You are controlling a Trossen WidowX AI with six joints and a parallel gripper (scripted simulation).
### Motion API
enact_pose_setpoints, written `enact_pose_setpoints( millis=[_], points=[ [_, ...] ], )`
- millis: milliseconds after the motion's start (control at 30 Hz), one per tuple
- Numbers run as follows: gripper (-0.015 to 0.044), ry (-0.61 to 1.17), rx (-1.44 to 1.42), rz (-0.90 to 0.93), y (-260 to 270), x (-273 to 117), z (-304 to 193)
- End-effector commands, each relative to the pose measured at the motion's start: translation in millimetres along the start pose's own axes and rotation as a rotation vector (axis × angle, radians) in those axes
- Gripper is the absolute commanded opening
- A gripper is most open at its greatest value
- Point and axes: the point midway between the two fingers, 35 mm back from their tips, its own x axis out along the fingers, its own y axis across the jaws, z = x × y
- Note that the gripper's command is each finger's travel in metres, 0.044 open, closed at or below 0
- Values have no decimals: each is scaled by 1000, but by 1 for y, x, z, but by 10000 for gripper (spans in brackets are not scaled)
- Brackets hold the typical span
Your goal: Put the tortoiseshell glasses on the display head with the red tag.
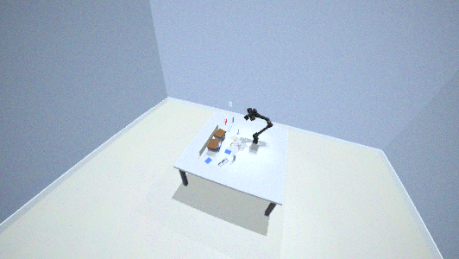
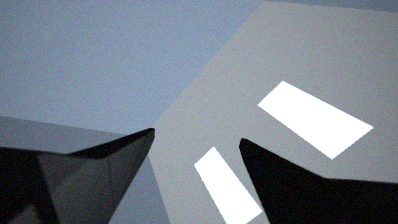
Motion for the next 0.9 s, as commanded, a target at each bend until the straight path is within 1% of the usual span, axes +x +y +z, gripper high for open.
enact_pose_setpoints(
  millis=[0,33,233,300,433,533,700,867],
  points=[
    [426,0,0,0,0,0,0],
    [440,0,0,0,0,0,0],
    [440,0,0,0,0,0,0],
    [388,11,63,40,11,1,-4],
    [282,86,417,276,75,5,-19],
    [204,159,678,468,125,1,-21],
    [200,322,1072,819,205,-18,-9],
    [200,547,1361,1199,268,-51,17]
  ],
)
